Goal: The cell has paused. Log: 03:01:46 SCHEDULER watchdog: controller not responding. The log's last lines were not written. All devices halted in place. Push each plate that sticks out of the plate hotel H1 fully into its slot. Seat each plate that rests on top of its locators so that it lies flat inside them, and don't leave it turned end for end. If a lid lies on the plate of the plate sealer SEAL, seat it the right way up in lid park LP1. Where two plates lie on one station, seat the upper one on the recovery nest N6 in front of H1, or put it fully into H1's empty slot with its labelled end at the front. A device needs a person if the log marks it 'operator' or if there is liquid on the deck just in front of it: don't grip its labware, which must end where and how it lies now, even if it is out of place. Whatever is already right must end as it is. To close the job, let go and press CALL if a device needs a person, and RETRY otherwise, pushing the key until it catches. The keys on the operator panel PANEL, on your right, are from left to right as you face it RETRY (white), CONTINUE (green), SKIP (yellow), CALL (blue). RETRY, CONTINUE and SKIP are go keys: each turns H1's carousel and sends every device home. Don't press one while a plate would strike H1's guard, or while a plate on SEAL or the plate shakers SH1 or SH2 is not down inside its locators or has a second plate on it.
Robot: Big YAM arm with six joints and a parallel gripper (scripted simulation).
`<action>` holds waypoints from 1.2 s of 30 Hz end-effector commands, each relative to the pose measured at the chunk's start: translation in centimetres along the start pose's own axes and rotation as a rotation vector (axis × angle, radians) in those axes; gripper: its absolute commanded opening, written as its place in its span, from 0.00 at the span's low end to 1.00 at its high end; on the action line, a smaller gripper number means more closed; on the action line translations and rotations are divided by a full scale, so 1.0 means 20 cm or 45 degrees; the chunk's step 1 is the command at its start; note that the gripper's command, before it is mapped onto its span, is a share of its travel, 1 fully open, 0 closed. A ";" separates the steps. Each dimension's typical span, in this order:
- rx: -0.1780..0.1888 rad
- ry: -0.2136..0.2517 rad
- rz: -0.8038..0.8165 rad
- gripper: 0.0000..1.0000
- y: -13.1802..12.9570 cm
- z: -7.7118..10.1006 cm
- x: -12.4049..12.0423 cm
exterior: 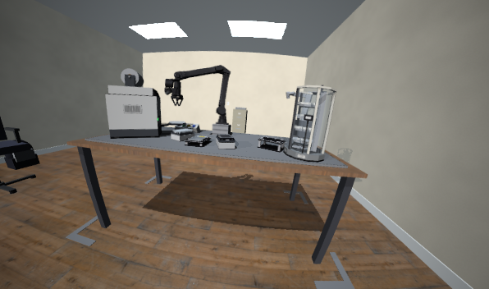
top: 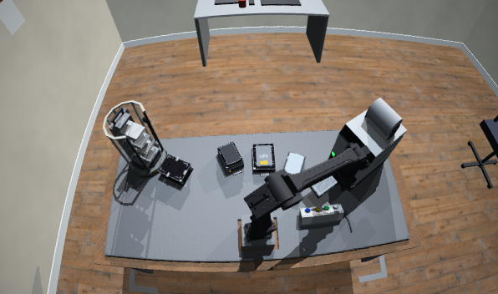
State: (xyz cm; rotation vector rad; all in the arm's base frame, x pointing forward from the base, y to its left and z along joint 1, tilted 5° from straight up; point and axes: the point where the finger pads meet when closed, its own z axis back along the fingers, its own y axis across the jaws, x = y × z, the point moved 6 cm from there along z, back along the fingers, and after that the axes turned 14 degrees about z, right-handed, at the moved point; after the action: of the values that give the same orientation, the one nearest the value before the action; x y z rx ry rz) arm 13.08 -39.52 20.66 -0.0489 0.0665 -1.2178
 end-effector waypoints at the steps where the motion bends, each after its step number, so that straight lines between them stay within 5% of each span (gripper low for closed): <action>1: -0.001 -0.024 0.016 1.00 -0.08 0.00 -0.01; 20: -0.011 -0.056 0.014 1.00 -0.36 0.06 0.02; 36: -0.003 -0.058 -0.415 1.00 -0.34 0.06 0.02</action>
State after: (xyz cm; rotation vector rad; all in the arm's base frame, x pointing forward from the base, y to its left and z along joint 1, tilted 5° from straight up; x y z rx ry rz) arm 6.74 -41.02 20.81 -0.0510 0.0687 -1.4363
